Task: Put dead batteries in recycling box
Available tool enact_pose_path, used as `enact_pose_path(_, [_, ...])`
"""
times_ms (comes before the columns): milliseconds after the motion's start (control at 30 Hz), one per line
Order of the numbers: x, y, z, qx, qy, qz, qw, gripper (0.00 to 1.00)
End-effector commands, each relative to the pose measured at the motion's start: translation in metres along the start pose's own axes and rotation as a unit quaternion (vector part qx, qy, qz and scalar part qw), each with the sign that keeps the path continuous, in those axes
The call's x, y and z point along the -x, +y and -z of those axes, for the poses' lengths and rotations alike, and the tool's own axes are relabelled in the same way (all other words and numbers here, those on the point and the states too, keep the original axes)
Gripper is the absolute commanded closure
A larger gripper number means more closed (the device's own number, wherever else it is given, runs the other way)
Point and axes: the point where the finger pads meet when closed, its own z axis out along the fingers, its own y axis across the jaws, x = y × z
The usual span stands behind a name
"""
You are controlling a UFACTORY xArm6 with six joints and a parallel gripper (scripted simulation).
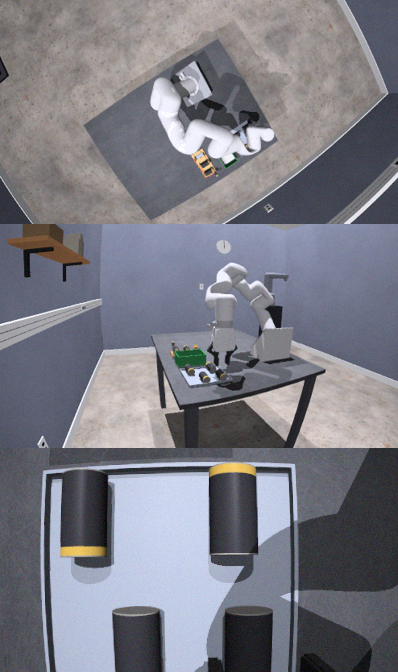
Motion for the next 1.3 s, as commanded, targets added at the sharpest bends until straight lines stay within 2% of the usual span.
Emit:
enact_pose_path(0, [0.0, -0.001, 0.011, -0.001, 0.0, -0.001, 1.0, 0.49])
enact_pose_path(267, [0.0, -0.001, 0.013, -0.001, 0.0, 0.0, 1.0, 0.49])
enact_pose_path(333, [0.0, -0.001, 0.025, -0.001, 0.0, -0.001, 1.0, 0.49])
enact_pose_path(467, [0.0, -0.001, 0.066, -0.001, 0.0, 0.0, 1.0, 0.49])
enact_pose_path(733, [0.0, -0.002, 0.07, -0.001, 0.0, 0.0, 1.0, 0.49])
enact_pose_path(833, [0.0, -0.013, 0.07, -0.001, 0.0, 0.0, 1.0, 0.49])
enact_pose_path(1100, [-0.001, -0.07, 0.07, -0.001, 0.0, 0.0, 1.0, 0.49])
enact_pose_path(1267, [-0.001, -0.078, 0.07, -0.001, 0.0, 0.0, 1.0, 0.49])
